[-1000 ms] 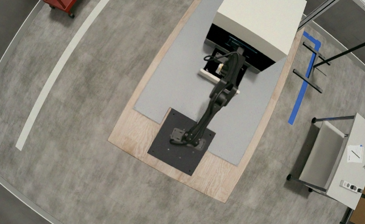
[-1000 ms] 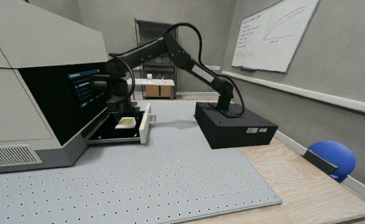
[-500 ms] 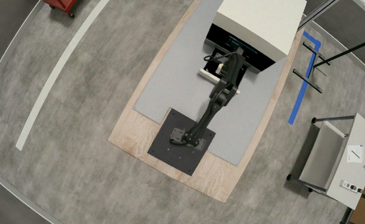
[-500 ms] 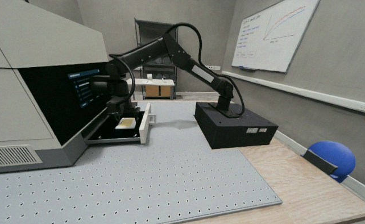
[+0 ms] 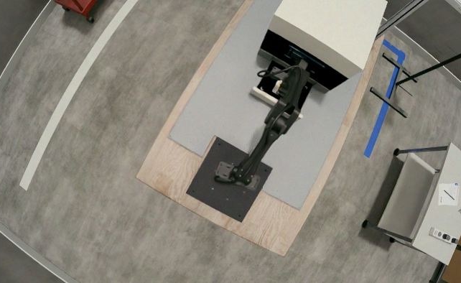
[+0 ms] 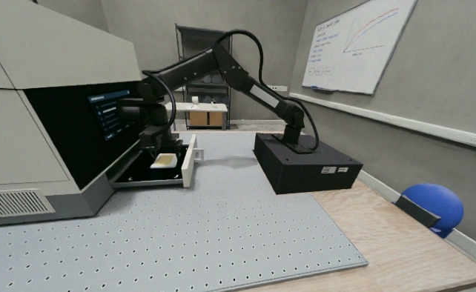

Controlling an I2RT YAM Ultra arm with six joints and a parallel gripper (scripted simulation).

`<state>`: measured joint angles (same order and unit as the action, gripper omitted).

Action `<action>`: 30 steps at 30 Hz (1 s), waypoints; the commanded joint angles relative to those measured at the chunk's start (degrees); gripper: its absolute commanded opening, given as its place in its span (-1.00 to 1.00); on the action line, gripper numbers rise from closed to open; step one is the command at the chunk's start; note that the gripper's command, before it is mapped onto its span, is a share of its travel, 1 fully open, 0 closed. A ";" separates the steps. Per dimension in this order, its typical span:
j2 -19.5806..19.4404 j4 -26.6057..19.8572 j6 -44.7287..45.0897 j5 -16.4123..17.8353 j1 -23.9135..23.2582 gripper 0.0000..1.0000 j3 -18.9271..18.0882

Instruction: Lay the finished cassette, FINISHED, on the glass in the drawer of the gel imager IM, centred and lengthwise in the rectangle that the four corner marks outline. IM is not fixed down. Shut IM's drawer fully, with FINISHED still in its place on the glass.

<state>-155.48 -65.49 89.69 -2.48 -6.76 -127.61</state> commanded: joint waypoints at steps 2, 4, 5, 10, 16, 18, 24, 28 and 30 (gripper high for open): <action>1.52 0.24 -0.50 0.77 1.14 -1.00 -0.17; 1.59 0.20 -0.51 0.77 1.14 -1.00 -0.15; 1.62 0.18 -0.51 0.77 1.15 -1.00 -0.14; 1.78 0.06 -0.50 0.77 1.10 -1.00 -0.12; 1.00 0.07 -0.17 0.27 0.56 -1.00 -0.44; 1.01 0.06 -0.15 0.27 0.55 -1.00 -0.43; 1.02 0.06 -0.15 0.27 0.54 0.83 -0.43; 1.02 0.06 -0.15 0.27 0.54 0.83 -0.43; 1.02 0.06 -0.15 0.27 0.54 0.83 -0.43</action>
